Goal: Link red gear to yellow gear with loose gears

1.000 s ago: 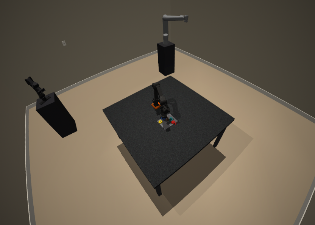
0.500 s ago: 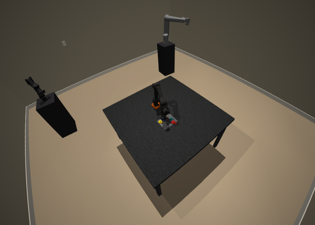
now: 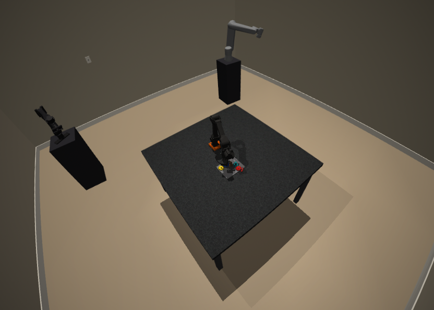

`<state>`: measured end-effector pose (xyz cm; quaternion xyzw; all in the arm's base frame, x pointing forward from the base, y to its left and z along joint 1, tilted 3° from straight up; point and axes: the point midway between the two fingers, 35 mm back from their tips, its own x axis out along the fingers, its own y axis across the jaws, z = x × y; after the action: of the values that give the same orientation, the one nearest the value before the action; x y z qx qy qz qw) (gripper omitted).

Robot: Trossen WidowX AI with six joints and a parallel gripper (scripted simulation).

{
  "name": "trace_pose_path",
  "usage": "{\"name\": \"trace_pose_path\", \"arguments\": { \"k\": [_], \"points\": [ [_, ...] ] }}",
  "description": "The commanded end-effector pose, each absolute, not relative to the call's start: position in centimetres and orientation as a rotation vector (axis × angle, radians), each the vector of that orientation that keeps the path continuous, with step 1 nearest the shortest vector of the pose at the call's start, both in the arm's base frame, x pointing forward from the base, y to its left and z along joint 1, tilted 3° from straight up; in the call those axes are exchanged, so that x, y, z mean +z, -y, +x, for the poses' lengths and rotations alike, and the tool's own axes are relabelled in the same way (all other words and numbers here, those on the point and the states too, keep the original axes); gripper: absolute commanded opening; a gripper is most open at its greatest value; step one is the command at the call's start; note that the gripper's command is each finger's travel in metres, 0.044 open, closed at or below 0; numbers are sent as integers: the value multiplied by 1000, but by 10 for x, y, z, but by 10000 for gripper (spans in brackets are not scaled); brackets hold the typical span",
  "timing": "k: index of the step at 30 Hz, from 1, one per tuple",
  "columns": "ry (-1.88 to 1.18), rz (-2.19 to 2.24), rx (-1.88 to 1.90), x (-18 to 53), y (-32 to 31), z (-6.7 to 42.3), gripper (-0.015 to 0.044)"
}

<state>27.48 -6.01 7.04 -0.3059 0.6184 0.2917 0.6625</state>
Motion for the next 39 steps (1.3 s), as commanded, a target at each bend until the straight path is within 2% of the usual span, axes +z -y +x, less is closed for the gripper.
{"name": "trace_pose_path", "arguments": {
  "k": [1,19,29,34,39],
  "points": [
    [-1398,-688,658,69,60,275,0],
    [-1316,-912,867,65,60,275,0],
    [-1334,-868,826,64,60,276,0],
    [-1348,-833,793,66,59,276,131],
    [-1361,-798,760,72,59,276,140]
  ]
}}
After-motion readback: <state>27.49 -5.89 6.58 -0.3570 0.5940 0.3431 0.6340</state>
